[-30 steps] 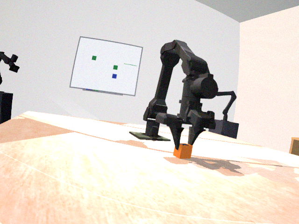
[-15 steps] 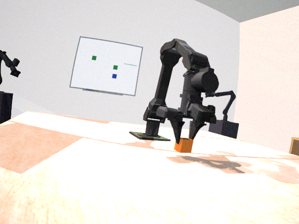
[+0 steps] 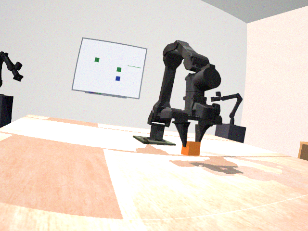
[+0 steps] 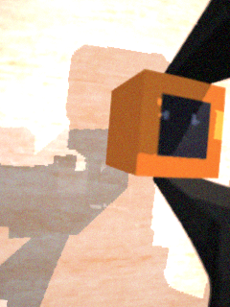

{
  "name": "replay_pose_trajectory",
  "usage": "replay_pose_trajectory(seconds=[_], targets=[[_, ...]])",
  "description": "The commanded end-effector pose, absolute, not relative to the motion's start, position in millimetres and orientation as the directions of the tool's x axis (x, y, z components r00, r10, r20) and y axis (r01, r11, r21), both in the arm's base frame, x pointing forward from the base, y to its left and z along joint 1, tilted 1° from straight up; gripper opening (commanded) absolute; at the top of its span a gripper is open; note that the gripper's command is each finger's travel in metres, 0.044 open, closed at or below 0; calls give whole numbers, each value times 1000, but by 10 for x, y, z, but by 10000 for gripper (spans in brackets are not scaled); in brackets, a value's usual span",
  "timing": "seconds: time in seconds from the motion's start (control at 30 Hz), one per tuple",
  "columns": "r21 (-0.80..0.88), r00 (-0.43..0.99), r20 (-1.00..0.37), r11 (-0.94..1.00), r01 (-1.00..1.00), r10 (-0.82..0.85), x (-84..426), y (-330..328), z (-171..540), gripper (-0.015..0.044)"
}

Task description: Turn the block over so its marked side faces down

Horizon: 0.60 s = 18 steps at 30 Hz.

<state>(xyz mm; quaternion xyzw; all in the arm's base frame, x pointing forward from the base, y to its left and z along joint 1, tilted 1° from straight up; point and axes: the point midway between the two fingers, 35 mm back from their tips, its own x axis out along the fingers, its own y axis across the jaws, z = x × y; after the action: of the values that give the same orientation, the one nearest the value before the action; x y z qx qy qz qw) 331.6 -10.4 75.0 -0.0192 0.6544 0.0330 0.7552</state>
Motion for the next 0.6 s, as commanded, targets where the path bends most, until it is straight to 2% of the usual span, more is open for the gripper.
replay_pose_trajectory(seconds=[0.0, 0.57], targets=[[17, 213, -977, 997, -78, 33, 3321, -105, 760, 0], [14, 470, -881, 997, -81, 51, 3277, -106, 735, 0]])
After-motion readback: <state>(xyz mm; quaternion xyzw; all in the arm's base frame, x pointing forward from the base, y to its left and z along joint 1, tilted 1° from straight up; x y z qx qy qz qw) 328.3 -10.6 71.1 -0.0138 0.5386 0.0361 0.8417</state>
